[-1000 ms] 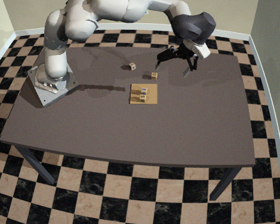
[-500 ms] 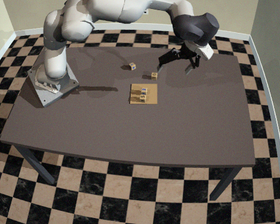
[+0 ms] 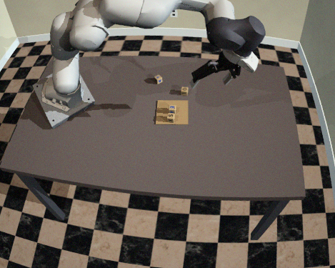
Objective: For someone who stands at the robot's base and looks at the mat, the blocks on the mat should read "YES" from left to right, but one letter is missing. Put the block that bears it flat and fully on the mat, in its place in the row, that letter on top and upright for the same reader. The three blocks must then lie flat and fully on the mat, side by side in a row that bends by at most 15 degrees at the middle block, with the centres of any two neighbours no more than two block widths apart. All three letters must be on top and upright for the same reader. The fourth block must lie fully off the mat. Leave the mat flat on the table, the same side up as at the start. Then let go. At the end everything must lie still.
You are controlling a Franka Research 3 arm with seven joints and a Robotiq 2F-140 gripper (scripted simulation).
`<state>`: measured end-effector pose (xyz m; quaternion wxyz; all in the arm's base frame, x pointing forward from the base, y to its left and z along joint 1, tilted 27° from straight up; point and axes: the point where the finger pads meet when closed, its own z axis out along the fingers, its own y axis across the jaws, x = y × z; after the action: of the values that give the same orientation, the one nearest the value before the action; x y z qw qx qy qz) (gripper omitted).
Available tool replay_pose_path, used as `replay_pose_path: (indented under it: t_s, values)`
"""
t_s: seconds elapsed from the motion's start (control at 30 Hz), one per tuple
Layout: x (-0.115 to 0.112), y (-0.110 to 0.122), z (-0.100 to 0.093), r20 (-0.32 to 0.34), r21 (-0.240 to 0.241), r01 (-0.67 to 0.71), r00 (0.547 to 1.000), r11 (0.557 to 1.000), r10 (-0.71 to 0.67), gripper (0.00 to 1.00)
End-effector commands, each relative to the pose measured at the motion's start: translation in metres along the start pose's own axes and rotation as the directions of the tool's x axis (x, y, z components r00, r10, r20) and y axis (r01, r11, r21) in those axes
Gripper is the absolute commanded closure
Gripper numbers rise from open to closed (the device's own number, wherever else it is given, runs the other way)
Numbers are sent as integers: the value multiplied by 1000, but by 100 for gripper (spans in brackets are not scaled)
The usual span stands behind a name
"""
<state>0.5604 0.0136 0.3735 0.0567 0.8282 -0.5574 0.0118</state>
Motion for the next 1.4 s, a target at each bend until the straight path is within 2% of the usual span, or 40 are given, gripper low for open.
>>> replay_pose_path:
  t_s: [0.0,0.57,0.7,0.77,1.37]
  values:
    - [2,4,-7,17,9,136,991,991,-136,0]
    - [12,12,-38,44,81,327,942,941,-332,0]
    - [14,15,-39,42,85,330,942,940,-334,0]
    - [12,17,-8,9,19,126,992,992,-126,0]
    - [8,20,24,-53,-23,-87,995,996,85,0]
